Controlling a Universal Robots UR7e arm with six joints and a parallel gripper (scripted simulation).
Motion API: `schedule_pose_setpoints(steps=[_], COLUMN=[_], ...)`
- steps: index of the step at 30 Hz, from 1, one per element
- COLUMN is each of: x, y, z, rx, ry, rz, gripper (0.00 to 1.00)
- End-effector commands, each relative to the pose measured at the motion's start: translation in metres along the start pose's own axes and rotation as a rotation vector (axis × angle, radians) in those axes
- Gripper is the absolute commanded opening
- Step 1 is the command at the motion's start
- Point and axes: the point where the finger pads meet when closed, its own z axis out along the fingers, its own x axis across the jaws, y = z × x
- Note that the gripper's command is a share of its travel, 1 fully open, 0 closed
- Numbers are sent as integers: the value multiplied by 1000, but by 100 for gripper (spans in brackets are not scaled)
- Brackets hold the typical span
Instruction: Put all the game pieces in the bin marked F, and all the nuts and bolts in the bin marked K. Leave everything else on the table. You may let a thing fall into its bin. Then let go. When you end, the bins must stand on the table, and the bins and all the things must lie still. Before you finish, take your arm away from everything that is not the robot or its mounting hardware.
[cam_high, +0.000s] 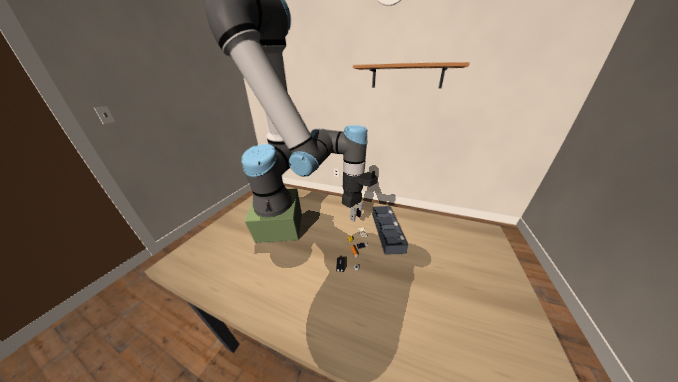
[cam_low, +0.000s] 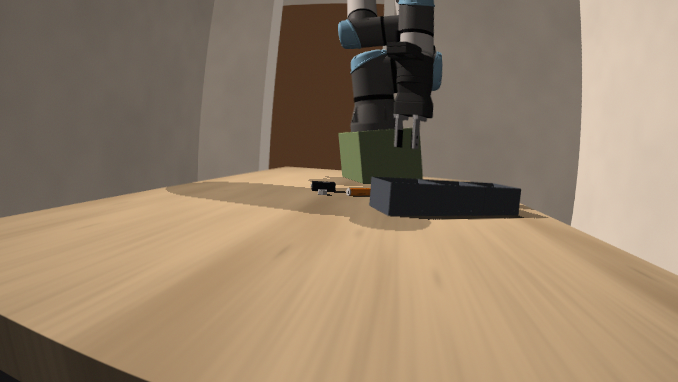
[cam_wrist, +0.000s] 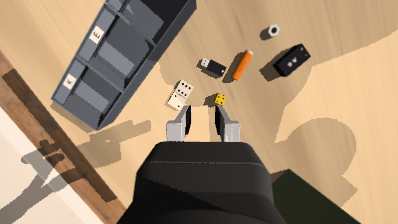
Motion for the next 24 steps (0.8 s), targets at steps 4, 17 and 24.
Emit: schedule_pose_setpoints(steps=[4,17,24], x=[37,35,32], y=[-2,-3,-2], z=[20,20,20], rx=[15,23,23], ry=[-16,-23,-23], rz=[243,335,335], gripper=[64,64,64])
